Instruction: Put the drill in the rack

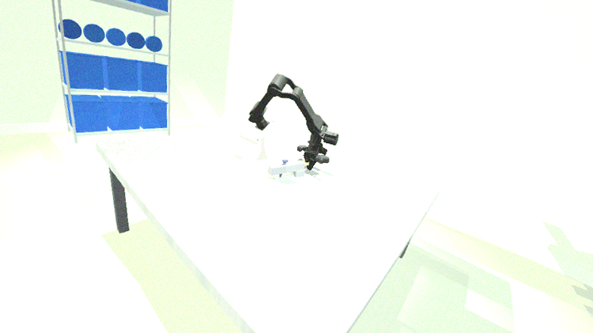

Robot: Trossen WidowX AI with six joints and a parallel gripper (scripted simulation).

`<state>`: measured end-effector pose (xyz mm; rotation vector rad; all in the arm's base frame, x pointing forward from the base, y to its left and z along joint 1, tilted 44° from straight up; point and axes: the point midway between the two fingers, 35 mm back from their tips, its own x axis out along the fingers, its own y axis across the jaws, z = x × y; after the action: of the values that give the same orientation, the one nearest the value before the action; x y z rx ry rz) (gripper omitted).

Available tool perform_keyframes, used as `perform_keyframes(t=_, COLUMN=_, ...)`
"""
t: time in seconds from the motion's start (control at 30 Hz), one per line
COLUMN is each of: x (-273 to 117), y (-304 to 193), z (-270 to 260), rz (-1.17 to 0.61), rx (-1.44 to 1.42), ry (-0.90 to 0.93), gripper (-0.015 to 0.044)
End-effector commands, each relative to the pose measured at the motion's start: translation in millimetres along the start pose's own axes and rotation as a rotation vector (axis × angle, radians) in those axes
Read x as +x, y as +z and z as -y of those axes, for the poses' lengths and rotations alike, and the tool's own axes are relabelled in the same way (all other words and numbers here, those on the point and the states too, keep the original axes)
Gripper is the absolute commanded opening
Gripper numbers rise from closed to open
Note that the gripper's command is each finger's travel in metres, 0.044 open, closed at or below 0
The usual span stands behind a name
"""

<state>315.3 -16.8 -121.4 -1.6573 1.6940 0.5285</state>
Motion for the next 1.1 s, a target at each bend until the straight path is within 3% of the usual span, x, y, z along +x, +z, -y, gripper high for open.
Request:
perform_keyframes(t=0.0, x=-1, y=-1, z=1, rz=0.001, rx=0.008, ry=-0.003, gripper=0.0000)
perform_keyframes(t=1.07, x=-1, y=19, z=0, rz=0.002, rx=0.008, ry=-0.003, gripper=0.0000)
